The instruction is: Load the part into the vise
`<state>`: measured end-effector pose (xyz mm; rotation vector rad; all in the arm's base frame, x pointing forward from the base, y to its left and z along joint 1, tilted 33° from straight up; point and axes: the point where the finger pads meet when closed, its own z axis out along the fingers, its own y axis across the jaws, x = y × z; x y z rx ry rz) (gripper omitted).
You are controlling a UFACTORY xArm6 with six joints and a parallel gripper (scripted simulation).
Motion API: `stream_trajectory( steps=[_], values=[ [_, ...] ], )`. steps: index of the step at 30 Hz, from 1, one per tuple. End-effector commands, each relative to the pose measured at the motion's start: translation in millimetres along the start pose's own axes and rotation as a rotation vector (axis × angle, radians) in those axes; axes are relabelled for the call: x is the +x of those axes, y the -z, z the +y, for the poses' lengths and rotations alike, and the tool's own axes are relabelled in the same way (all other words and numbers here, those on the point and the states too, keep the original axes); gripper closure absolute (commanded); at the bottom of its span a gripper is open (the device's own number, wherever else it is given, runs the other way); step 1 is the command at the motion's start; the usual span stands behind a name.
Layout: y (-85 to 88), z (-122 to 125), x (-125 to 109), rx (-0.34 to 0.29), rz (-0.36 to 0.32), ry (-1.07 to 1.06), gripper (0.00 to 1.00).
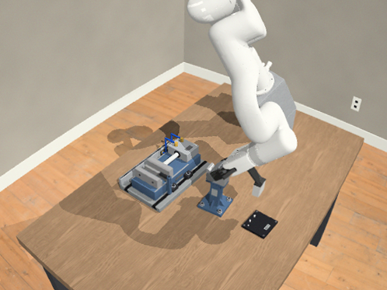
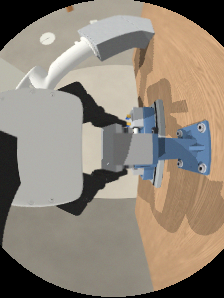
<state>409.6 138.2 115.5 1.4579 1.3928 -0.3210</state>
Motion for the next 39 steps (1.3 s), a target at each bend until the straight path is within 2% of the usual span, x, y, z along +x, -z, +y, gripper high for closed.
stream_trajectory(
  steps=[1,39],
  values=[
    [0.9,0.8,-0.1,-0.001,0.002,-0.002,1.00],
    [7.8,-0.1,-7.0,-0.001,0.002,-0.002,1.00]
  ],
)
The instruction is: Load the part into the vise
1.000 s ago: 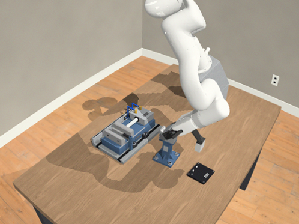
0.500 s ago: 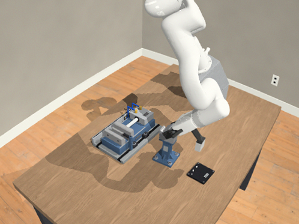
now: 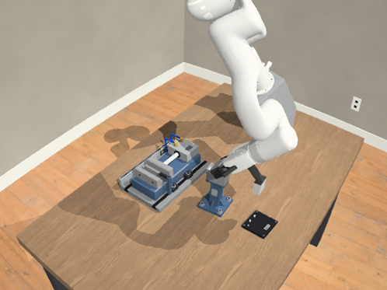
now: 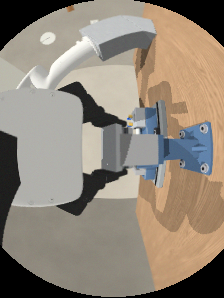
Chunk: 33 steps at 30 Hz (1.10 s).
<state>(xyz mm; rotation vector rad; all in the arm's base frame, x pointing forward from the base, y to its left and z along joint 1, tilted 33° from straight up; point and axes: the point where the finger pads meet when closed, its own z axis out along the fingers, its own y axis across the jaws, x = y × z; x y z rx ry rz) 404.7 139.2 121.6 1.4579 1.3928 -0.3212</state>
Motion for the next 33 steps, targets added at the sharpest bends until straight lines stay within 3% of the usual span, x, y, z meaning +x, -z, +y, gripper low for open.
stream_trajectory(
  steps=[1,33],
  values=[
    [2.7,0.9,-1.9,-0.001,0.002,-0.002,1.00],
    [13.9,0.9,-13.1,-0.001,0.002,-0.002,1.00]
  ],
)
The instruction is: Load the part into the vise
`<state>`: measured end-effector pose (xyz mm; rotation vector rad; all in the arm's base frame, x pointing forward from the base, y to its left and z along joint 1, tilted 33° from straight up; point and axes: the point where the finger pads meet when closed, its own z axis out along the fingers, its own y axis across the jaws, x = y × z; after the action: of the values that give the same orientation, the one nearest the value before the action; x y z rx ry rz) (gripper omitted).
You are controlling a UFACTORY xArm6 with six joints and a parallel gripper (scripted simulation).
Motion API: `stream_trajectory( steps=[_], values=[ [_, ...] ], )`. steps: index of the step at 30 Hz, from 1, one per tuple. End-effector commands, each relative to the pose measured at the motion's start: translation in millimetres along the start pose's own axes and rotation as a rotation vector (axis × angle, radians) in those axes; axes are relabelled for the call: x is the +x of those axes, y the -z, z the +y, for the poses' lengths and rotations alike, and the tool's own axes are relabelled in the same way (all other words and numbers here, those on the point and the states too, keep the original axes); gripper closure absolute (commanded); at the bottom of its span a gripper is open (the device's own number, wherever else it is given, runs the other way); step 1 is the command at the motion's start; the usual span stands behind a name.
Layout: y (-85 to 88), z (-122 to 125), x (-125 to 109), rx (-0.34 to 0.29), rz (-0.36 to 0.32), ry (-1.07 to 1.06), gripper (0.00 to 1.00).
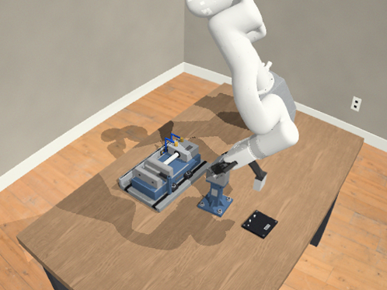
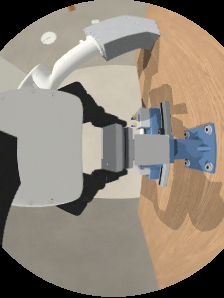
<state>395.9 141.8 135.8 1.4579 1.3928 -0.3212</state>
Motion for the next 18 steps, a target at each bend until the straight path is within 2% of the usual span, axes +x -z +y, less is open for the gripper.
stream_trajectory(
  steps=[1,18],
  values=[
    [2.2,0.9,-1.4,-0.001,0.002,-0.002,1.00],
    [4.5,0.9,-3.7,-0.001,0.002,-0.002,1.00]
  ],
)
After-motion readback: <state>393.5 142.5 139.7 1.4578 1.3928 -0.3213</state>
